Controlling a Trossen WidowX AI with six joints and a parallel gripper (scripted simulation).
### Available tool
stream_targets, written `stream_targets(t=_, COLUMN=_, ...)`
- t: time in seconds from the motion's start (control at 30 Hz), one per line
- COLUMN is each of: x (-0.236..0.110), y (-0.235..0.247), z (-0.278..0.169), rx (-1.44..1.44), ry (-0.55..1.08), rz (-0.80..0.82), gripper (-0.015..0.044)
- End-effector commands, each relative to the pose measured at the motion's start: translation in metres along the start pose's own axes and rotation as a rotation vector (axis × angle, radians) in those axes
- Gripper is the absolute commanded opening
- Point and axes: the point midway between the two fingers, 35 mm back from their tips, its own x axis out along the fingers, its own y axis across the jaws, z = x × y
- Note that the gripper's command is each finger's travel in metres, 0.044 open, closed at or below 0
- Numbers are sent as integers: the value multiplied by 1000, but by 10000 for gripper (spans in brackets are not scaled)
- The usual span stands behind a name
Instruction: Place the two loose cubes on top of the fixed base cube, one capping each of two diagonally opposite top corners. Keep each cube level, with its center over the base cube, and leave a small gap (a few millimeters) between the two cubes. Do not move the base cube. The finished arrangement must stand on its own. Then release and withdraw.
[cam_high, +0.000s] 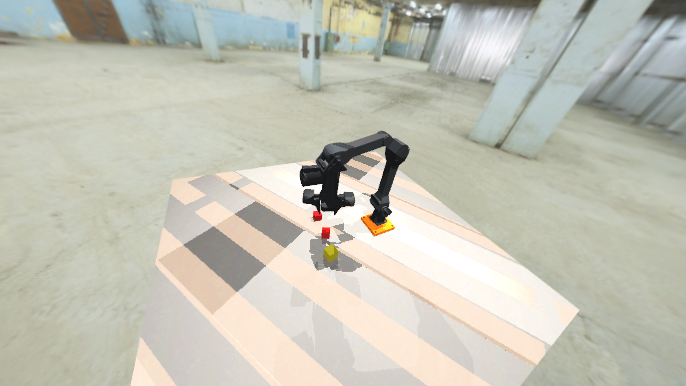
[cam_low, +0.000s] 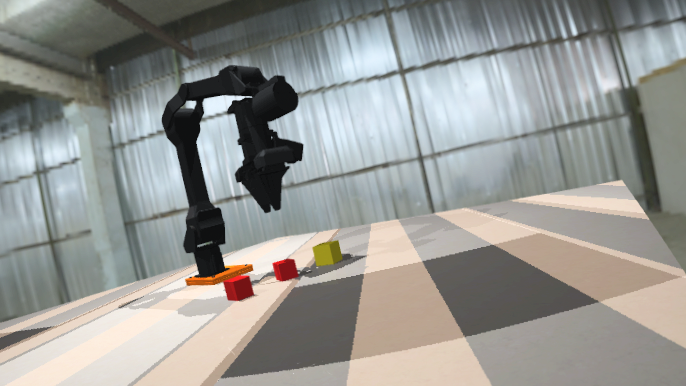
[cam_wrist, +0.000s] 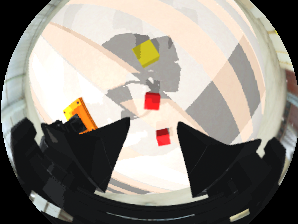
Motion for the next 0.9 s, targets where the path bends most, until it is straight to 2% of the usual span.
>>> stream_targets(t=0.0, x=13, y=1, z=-1, rx=8, ry=10, rz=12, gripper=265)
stream_targets(t=0.23, x=62, y=2, z=-2, rx=8, ry=10, rz=12, gripper=265)
stream_targets(t=0.87, x=88, y=2, z=-2, rx=8, ry=11, rz=12, gripper=265)
